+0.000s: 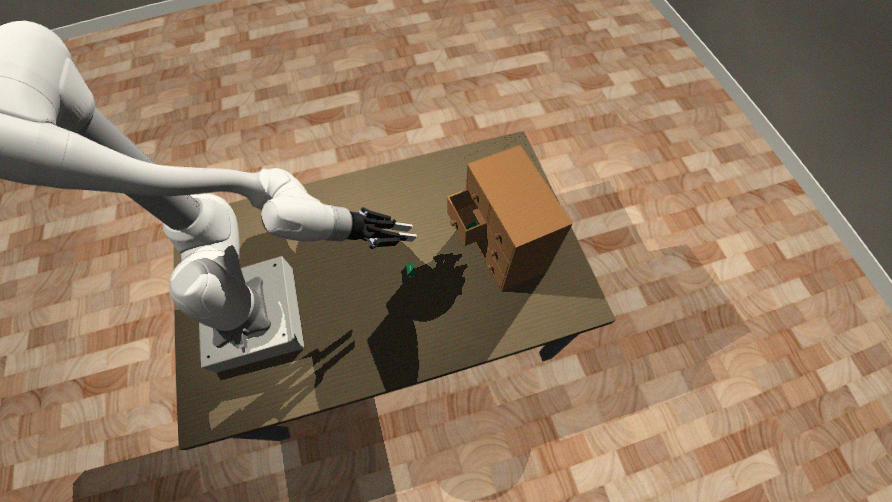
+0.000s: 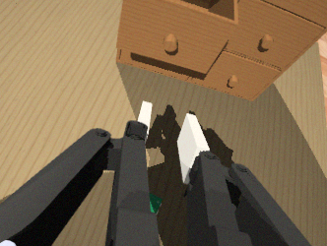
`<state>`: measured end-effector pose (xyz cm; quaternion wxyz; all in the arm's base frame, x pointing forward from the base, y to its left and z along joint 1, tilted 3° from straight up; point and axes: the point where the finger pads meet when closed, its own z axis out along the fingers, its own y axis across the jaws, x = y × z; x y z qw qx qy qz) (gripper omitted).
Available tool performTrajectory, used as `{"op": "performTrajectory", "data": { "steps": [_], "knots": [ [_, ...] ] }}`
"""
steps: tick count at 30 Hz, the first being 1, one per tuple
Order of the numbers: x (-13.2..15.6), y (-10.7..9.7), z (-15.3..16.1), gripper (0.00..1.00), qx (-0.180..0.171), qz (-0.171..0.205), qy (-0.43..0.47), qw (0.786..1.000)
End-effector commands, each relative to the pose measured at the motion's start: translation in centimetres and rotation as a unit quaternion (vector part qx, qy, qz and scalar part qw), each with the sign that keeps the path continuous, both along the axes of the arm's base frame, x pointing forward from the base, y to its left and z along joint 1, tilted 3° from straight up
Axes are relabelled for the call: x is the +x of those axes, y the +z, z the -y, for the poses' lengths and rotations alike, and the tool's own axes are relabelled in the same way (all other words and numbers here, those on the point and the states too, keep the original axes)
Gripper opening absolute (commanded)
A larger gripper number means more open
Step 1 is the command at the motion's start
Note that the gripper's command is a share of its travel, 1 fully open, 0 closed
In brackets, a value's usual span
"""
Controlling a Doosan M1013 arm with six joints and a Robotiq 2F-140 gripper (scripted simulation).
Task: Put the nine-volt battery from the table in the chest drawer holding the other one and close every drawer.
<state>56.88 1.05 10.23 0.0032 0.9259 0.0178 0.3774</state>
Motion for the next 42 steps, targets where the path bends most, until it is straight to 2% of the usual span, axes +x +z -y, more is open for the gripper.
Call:
{"op": "performTrajectory", "data": {
  "steps": [1, 10, 15, 17, 21, 27, 32, 34, 35, 37, 42],
  "knots": [
    [-0.1, 0.1, -0.1, 0.20, 0.019, -0.025, 0.017, 0.999],
    [-0.6, 0.8, -0.2, 0.20, 0.019, -0.061, 0.019, 0.998],
    [-1.3, 1.4, 0.0, 0.20, 0.015, -0.100, 0.017, 0.995],
    [-1.3, 1.4, 0.0, 0.20, 0.015, -0.100, 0.017, 0.995],
    [-2.6, 2.8, 0.1, 0.20, 0.011, -0.180, 0.017, 0.984],
    [-4.5, 5.0, 0.3, 0.20, -0.015, -0.239, -0.003, 0.971],
    [-5.6, 6.1, 0.4, 0.20, -0.017, -0.310, -0.001, 0.950],
    [-5.6, 6.1, 0.4, 0.20, -0.017, -0.310, -0.001, 0.950],
    [-5.7, 6.3, 0.4, 0.20, -0.005, -0.358, 0.011, 0.934],
    [-6.0, 6.6, 0.4, 0.20, 0.000, -0.387, 0.016, 0.922],
    [-6.2, 6.9, 0.4, 0.20, -0.001, -0.402, 0.016, 0.915]
  ]
}}
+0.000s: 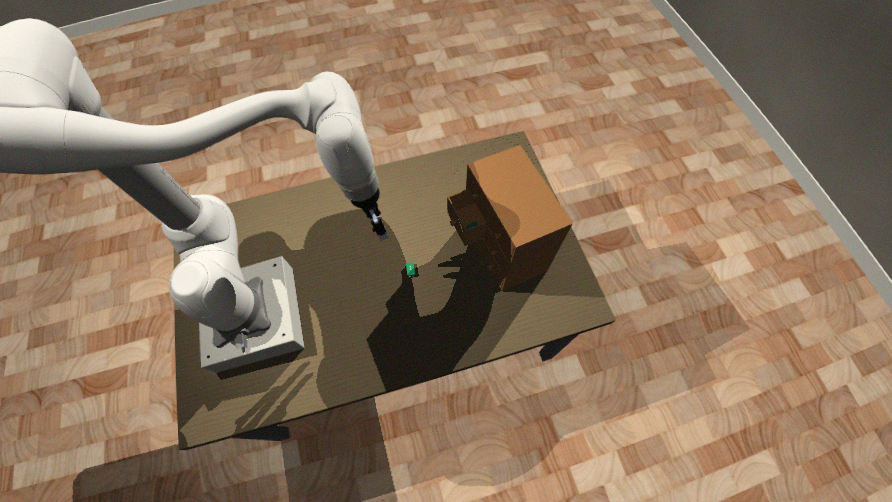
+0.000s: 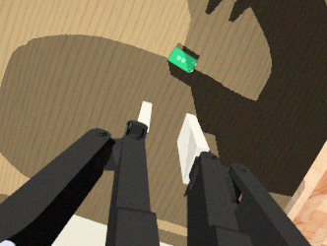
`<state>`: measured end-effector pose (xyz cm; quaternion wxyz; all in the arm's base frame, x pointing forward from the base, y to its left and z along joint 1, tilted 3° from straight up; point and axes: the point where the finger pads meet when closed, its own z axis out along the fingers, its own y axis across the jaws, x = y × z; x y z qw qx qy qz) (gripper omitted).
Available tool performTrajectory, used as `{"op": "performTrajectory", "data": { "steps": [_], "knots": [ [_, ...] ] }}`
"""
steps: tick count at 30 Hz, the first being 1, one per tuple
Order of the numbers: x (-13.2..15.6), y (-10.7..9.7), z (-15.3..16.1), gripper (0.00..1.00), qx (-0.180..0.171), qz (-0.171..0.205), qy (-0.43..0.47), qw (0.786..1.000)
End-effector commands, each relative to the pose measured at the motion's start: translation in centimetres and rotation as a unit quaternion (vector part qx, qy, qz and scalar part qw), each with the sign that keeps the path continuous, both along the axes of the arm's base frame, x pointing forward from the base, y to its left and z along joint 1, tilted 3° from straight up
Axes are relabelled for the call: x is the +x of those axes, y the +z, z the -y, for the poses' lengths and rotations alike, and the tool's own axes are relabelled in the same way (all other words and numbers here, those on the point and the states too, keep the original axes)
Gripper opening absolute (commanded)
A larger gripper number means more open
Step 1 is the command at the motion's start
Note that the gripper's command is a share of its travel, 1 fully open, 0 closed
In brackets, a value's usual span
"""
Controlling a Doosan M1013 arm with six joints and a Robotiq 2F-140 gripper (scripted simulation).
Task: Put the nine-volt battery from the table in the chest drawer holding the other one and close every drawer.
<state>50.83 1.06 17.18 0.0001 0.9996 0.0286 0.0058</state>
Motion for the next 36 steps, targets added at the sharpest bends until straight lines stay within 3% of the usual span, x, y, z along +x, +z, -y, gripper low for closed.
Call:
{"op": "performTrajectory", "data": {
  "steps": [1, 14, 15, 36],
  "knots": [
    [-0.19, -0.09, 0.45, 0.20, 0.008, -0.033, 0.004, 0.999],
    [-0.19, -0.08, 0.45, 0.20, 0.008, -0.034, 0.004, 0.999],
    [-0.19, -0.08, 0.45, 1.00, 0.008, -0.034, 0.004, 0.999],
    [-0.19, -0.03, 0.45, 1.00, 0.008, -0.034, 0.004, 0.999]
  ]
}}
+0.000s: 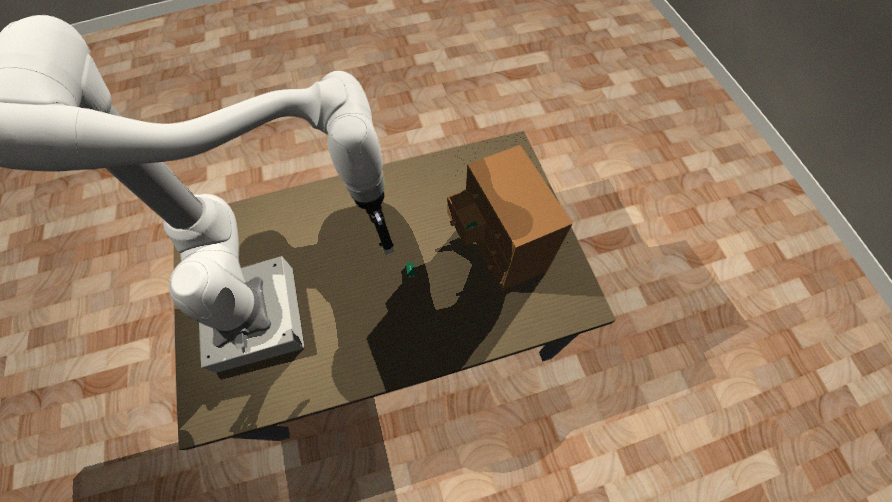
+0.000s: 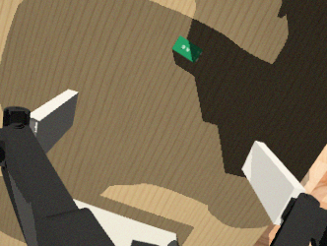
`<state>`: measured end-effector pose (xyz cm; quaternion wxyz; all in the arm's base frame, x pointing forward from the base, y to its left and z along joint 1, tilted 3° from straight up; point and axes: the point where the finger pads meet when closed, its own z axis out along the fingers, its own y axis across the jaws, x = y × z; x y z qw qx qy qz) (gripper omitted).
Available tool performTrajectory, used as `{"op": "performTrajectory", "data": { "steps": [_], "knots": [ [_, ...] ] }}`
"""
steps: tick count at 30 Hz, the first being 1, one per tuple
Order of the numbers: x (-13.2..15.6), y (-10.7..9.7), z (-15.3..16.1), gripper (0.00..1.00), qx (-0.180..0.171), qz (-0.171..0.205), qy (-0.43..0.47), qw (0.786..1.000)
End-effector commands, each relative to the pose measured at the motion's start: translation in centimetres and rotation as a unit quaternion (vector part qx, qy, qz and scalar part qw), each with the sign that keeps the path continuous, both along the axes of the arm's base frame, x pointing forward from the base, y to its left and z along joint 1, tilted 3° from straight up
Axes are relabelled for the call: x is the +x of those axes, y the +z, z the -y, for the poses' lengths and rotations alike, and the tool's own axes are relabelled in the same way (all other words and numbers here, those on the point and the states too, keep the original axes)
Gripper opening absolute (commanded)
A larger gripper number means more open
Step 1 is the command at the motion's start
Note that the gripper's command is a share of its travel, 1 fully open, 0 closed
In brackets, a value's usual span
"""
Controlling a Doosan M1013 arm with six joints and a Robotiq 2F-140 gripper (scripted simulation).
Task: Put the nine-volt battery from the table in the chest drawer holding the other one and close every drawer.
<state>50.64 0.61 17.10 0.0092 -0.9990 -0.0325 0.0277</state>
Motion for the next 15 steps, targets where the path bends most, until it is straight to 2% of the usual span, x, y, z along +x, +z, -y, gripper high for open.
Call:
{"op": "performTrajectory", "data": {
  "steps": [1, 5, 7, 10, 15],
  "knots": [
    [0.0, 0.2, 0.0, 1.00, 0.000, 0.000, 0.000, 1.000],
    [0.1, 1.7, 0.0, 1.00, 0.000, 0.000, 0.000, 1.000],
    [0.1, 1.7, 0.0, 1.00, 0.000, 0.000, 0.000, 1.000],
    [0.2, 3.9, 0.1, 1.00, 0.000, 0.000, 0.000, 1.000],
    [0.5, 8.8, 0.1, 1.00, 0.000, 0.000, 0.000, 1.000]
  ]
}}
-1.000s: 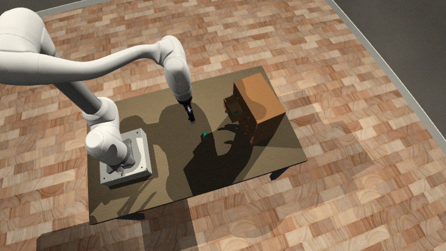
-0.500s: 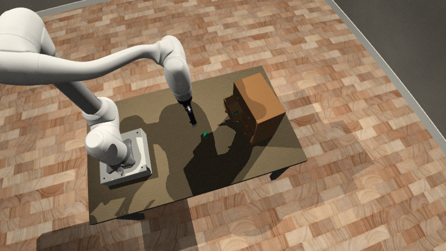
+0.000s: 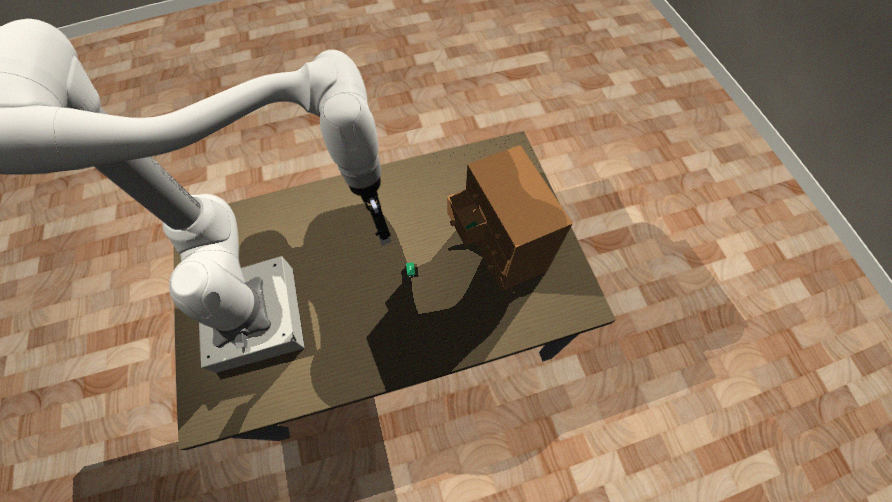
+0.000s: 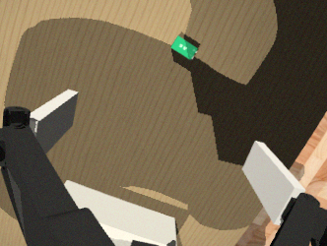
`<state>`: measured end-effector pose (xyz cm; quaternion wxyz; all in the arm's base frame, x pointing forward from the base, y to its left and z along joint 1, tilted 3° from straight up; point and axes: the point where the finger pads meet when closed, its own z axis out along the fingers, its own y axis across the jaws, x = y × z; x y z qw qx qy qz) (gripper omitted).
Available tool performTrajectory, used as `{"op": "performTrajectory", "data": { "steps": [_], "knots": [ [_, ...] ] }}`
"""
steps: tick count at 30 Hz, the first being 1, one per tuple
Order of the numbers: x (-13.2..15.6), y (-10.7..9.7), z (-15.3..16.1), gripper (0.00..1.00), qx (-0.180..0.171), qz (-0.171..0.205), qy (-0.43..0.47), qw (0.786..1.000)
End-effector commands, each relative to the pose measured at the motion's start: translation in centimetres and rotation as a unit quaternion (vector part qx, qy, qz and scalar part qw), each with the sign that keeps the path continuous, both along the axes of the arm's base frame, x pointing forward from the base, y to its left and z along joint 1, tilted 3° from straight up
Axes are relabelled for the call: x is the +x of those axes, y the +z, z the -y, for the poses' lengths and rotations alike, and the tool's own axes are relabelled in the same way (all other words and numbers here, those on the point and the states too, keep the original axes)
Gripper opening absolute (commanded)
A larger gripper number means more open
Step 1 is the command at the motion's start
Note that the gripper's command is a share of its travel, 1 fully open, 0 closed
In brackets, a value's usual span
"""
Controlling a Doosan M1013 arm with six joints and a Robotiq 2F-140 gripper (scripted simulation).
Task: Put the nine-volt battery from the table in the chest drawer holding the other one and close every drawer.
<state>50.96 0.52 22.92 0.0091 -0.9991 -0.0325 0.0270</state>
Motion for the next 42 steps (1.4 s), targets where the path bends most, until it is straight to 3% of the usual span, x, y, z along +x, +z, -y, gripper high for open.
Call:
{"op": "performTrajectory", "data": {
  "steps": [1, 7, 18, 27, 31, 36, 41, 42],
  "knots": [
    [0.2, 3.9, 0.1, 1.00, 0.000, -0.001, 0.000, 1.000],
    [0.4, 7.6, 0.1, 1.00, 0.000, -0.001, 0.000, 1.000],
    [0.5, 8.1, 0.1, 1.00, 0.001, -0.001, 0.010, 1.000],
    [1.4, 8.1, 0.1, 1.00, 0.006, 0.001, 0.109, 0.994],
    [2.5, 8.1, 0.1, 1.00, 0.013, 0.003, 0.225, 0.974],
    [4.3, 8.1, 0.0, 1.00, 0.017, 0.005, 0.351, 0.936],
    [6.4, 8.1, -0.1, 1.00, 0.019, 0.006, 0.466, 0.885],
    [6.4, 8.1, -0.1, 1.00, 0.019, 0.006, 0.466, 0.885]
  ]
}}
